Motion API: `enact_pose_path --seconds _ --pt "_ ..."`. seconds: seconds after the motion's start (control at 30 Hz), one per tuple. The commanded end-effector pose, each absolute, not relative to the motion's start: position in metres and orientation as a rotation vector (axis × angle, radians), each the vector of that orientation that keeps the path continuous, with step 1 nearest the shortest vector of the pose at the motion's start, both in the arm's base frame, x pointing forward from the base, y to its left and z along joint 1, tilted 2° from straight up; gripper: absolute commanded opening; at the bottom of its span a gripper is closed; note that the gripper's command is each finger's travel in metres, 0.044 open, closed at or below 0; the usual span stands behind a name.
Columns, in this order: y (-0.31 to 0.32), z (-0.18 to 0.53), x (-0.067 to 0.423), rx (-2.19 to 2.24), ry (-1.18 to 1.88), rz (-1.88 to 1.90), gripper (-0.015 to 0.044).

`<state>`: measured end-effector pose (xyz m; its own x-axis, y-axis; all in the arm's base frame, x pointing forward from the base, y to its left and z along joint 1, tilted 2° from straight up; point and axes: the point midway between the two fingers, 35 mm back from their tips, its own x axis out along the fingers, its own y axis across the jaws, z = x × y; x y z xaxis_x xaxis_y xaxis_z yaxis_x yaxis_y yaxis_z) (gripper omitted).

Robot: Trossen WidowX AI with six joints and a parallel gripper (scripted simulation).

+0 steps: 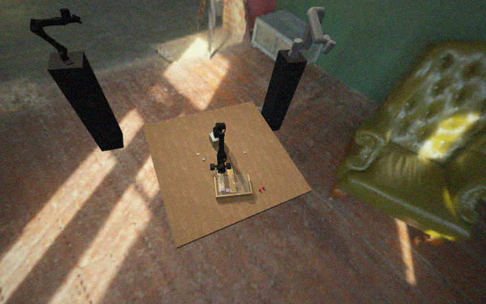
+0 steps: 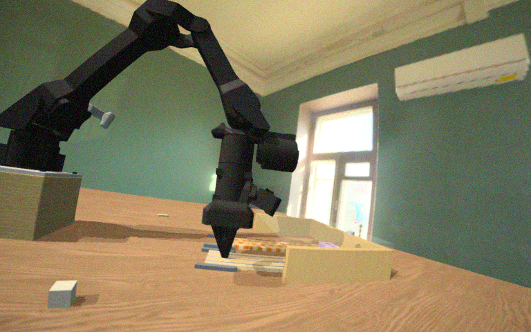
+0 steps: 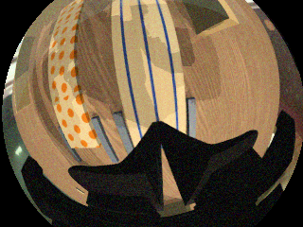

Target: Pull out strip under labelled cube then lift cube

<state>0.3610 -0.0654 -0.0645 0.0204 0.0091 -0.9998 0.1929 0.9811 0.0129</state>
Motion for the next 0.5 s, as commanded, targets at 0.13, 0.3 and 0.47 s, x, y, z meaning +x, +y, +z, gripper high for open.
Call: enact_pose_path --seconds 0.13,0.3,0.47 --pt "-0.062 -0.071 0.339 0.165 1.574 -0.149 0.0" --pt "-0.061 -0.071 0.332 0.165 1.574 -0.149 0.0" --pt "-0.06 -0.071 0.326 0.165 1.575 -0.149 0.0"
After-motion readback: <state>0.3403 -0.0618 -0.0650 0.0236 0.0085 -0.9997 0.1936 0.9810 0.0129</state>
